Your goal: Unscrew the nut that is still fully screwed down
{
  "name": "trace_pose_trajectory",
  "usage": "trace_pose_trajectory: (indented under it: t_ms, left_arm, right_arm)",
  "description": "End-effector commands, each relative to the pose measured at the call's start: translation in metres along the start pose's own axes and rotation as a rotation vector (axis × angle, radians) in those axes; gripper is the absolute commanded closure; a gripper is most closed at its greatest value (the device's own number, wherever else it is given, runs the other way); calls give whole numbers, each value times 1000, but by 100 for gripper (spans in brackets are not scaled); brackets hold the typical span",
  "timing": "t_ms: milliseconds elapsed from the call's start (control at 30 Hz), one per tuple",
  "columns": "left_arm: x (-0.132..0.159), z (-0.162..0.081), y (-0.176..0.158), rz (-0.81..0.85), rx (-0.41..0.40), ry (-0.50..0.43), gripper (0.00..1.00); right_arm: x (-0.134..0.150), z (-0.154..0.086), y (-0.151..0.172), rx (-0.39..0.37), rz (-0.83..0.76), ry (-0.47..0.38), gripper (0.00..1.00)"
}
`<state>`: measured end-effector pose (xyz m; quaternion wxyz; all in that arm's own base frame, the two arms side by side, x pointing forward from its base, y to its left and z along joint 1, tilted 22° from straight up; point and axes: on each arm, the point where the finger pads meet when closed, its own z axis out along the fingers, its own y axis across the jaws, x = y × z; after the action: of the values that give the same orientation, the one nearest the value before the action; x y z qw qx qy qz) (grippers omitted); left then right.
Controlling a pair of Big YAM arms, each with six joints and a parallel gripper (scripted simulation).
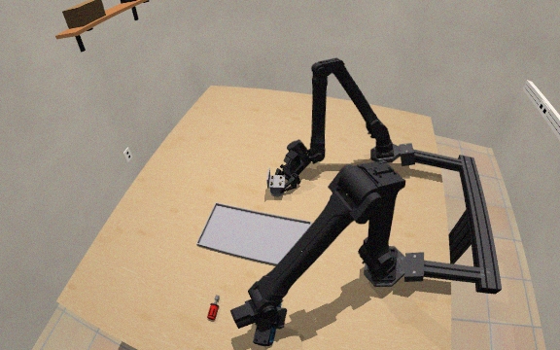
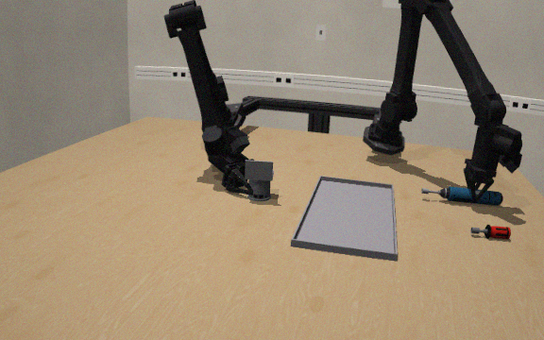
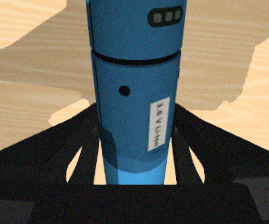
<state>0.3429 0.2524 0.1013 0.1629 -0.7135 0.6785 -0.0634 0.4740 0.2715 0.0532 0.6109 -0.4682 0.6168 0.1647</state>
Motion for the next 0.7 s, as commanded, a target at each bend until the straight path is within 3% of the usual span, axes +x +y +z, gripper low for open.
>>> trace_pose_trajectory:
  t_ms: [0,667]
  left_arm:
    - [-17,-33,-23,6,61,-46,58]
    - [-18,-56,-22,8,63,-48,58]
  right_arm:
    - [-6,3,-3,6,-6,-13,41]
    - [-6,3,-3,6,-6,-13,41]
